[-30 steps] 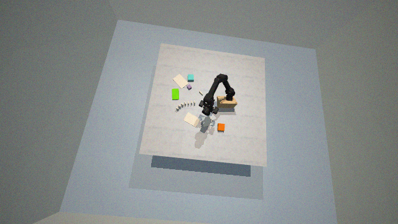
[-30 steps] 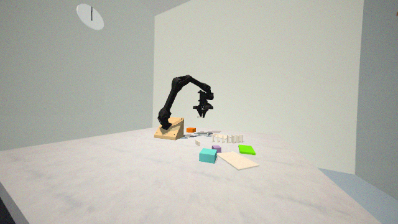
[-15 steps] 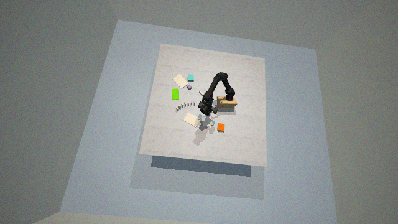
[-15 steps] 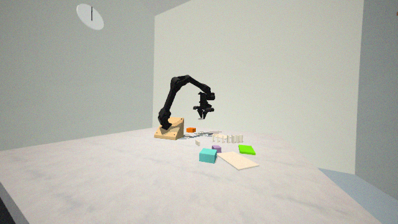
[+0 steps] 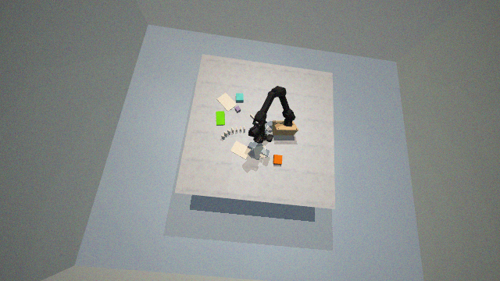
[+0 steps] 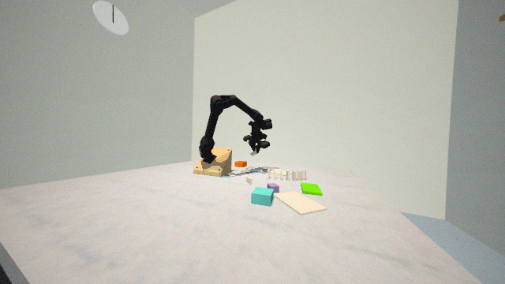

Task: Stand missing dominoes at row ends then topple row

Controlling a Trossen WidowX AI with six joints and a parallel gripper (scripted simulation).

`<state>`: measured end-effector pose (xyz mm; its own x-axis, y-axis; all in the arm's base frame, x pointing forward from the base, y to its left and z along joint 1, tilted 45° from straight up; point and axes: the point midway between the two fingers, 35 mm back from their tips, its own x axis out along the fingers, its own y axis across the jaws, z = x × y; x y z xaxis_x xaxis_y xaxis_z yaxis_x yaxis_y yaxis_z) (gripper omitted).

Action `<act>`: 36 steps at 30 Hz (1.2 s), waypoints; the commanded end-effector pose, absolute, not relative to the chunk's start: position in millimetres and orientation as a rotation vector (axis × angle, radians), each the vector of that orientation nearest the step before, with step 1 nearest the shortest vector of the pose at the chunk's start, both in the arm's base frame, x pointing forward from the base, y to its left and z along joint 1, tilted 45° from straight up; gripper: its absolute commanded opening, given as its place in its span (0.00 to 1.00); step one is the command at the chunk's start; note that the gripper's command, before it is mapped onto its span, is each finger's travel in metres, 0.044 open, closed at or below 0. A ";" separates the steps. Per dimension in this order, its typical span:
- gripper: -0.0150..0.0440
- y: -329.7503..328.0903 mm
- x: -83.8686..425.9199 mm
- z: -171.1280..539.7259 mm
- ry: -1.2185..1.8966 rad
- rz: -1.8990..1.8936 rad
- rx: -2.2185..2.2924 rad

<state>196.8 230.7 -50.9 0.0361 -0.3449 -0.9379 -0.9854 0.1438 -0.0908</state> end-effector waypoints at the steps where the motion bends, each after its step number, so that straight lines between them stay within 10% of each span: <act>1: 0.44 227.8 195.9 -54.2 1.458 0.913 -1.313; 36: 0.44 214.9 203.2 -51.8 0.926 1.291 -0.915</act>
<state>205.4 217.2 -53.6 0.0495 0.3223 -0.9454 -0.9966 0.0780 -0.0255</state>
